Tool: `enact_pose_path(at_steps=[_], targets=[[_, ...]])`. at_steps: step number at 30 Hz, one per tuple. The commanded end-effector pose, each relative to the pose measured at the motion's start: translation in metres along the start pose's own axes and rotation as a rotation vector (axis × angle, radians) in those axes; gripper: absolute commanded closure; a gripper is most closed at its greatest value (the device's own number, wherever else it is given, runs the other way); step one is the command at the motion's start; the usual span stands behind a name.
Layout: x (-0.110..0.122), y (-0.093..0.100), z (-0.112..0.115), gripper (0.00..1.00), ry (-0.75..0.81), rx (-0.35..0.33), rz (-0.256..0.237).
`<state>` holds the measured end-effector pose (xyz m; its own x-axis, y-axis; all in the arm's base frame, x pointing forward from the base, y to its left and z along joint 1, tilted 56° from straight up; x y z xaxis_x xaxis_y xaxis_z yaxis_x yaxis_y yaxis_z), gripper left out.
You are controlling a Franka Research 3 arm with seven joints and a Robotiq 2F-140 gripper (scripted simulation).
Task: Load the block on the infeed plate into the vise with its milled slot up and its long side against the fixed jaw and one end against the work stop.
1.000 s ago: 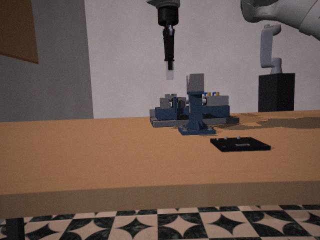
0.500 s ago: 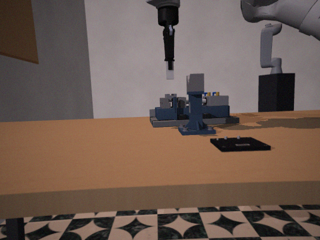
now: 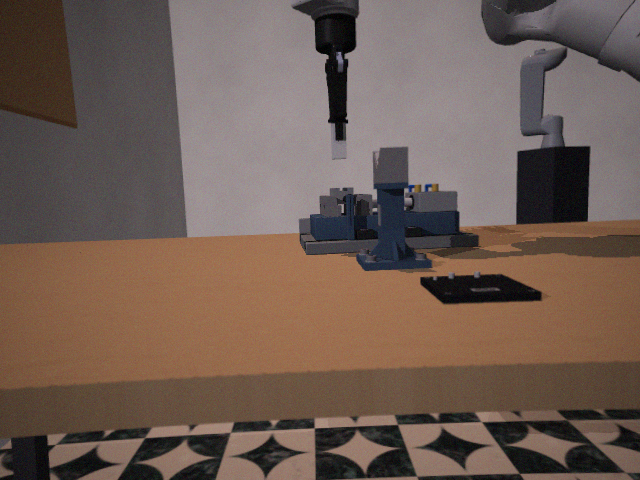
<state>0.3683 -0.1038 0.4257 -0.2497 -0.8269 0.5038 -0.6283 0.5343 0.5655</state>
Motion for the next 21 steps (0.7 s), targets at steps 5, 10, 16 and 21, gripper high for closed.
enact_pose_path(at_steps=[5, 10, 16, 21], targets=[[0.036, 0.001, -0.001, 1.00, 0.024, 0.001, 0.004], [0.037, 0.001, -0.001, 1.00, 0.024, 0.000, 0.004], [0.037, 0.001, -0.001, 1.00, 0.024, 0.000, 0.004], [0.037, 0.001, -0.001, 1.00, 0.024, 0.000, 0.004]])
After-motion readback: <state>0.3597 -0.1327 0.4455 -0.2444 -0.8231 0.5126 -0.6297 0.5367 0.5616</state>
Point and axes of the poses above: the point where the finger pads meet when closed, its own y axis back along the fingers, its own x axis across the jaws, z = x × y, the point moved 2 cm from there along y, back along the fingers, and after that the axes turned 1 degree about -y, right-handed, at the moved point
